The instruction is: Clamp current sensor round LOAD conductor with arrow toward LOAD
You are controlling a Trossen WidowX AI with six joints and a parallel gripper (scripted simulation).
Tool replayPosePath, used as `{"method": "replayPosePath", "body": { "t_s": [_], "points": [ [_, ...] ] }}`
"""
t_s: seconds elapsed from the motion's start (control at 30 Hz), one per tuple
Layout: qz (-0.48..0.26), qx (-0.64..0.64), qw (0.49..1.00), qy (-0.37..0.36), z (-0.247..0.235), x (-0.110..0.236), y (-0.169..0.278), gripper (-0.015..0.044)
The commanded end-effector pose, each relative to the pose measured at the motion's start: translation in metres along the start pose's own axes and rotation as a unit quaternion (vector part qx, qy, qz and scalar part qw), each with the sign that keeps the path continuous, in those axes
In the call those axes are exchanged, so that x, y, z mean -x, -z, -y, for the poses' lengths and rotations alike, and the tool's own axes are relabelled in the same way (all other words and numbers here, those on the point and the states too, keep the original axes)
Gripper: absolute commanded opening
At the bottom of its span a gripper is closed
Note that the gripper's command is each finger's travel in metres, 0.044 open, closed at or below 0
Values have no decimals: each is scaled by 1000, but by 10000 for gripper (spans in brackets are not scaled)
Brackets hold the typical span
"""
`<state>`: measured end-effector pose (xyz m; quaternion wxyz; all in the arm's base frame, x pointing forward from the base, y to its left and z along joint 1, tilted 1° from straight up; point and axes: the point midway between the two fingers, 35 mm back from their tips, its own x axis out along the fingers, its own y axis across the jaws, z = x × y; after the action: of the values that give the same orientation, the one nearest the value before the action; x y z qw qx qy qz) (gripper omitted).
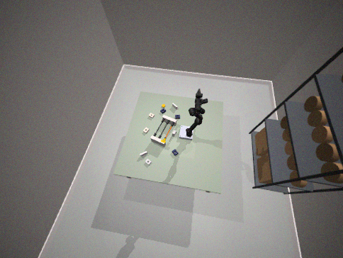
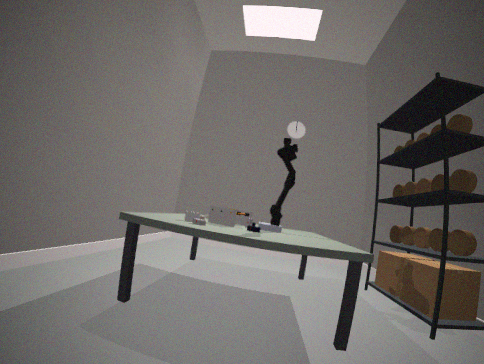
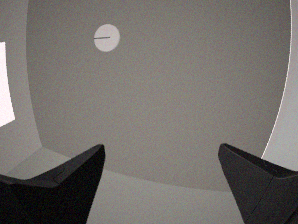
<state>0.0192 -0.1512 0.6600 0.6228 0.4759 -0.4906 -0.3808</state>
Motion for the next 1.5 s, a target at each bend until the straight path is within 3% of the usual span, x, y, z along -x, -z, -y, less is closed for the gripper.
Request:
{"method": "replayPosePath", "body": {
  "t_s": [0.0, 0.4, 0.77, 1.13, 1.47],
  "points": [
    [2, 2, 1000, -2, -1, 0, 0, 426],
    [68, 157, 968, -186, -44, 32, 54, 440],
    [14, 292, 888, -356, -33, 69, 157, 440],
    [-153, 400, 781, -454, 59, 105, 269, 440],
    [-371, 458, 679, -437, 207, 139, 335, 440]
  ]
}}
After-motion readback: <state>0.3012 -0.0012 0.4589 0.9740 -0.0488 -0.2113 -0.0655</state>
